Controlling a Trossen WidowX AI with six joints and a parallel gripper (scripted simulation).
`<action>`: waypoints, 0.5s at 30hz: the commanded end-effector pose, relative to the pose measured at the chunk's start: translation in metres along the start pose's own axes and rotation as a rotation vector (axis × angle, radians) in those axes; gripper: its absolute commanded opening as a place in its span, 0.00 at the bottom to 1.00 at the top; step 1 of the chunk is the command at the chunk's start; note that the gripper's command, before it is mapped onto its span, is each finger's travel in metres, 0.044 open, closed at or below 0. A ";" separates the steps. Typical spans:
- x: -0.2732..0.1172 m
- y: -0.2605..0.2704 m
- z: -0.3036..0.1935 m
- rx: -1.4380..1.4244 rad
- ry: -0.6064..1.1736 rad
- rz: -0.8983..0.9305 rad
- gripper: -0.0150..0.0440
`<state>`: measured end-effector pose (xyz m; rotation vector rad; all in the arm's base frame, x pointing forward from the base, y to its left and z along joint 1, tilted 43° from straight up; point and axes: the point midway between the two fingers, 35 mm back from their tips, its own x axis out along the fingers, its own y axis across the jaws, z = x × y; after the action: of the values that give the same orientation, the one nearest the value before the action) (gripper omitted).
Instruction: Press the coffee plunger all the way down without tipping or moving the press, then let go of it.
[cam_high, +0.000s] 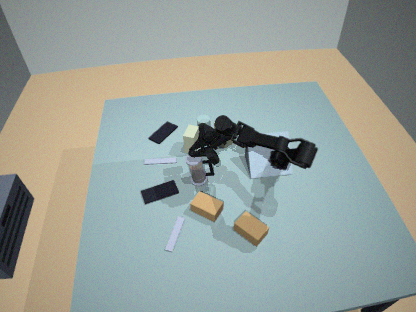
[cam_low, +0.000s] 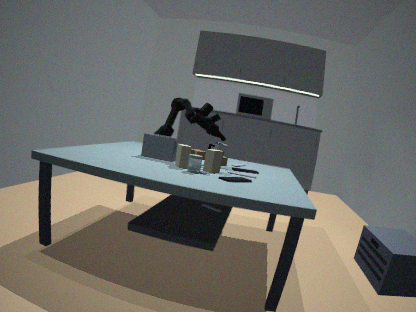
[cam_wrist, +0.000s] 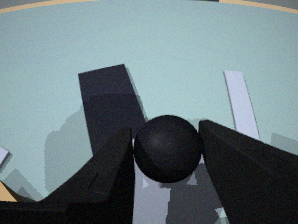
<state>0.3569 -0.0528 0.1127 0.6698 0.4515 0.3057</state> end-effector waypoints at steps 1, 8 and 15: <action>0.003 0.000 -0.007 0.016 0.023 0.009 0.44; 0.003 -0.001 -0.006 0.016 0.023 0.009 0.44; 0.004 -0.001 -0.006 0.016 0.023 0.009 0.44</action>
<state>0.3574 -0.0522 0.1099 0.6771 0.4600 0.3114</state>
